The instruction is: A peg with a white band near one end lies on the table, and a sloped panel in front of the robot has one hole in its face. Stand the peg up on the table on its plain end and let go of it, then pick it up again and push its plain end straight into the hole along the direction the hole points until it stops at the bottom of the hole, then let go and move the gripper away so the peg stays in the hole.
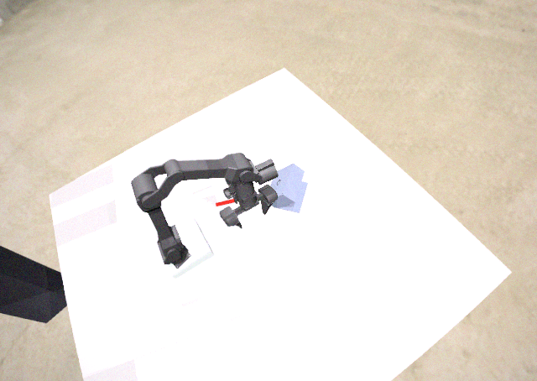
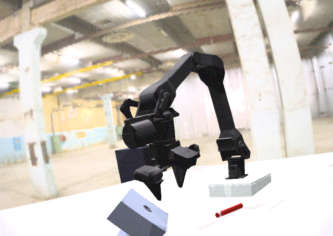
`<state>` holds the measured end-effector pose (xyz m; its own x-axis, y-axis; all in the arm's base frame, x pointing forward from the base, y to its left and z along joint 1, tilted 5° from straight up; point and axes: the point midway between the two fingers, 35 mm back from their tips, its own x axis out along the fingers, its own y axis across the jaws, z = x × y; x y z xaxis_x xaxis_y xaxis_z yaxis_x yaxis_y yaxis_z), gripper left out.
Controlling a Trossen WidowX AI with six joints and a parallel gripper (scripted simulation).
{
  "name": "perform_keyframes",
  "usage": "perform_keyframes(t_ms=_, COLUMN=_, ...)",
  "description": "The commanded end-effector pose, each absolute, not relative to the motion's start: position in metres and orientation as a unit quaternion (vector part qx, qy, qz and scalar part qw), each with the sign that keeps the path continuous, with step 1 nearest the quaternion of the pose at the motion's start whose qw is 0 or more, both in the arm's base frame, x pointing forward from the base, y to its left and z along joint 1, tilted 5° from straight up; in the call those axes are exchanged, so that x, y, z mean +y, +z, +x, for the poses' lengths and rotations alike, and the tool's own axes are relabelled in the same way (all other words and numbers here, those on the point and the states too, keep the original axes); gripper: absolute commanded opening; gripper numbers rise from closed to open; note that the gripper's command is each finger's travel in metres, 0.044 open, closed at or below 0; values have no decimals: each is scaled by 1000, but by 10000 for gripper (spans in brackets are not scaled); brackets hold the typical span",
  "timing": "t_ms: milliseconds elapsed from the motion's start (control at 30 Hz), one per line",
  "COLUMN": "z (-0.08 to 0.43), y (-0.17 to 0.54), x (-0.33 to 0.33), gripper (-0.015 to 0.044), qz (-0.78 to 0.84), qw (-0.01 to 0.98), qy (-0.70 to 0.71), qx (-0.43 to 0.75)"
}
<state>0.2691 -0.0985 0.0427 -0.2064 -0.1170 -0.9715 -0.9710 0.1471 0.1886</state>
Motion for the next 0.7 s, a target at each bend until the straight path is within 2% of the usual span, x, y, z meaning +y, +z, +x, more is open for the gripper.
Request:
perform_keyframes(t_ms=0, z=274, y=45, x=-85, gripper=440, qz=-467, qw=431, qy=516, qx=575)
perform_keyframes(t_ms=667, z=285, y=55, x=-3, gripper=440, qz=-564, qw=306, qy=693, qx=330)
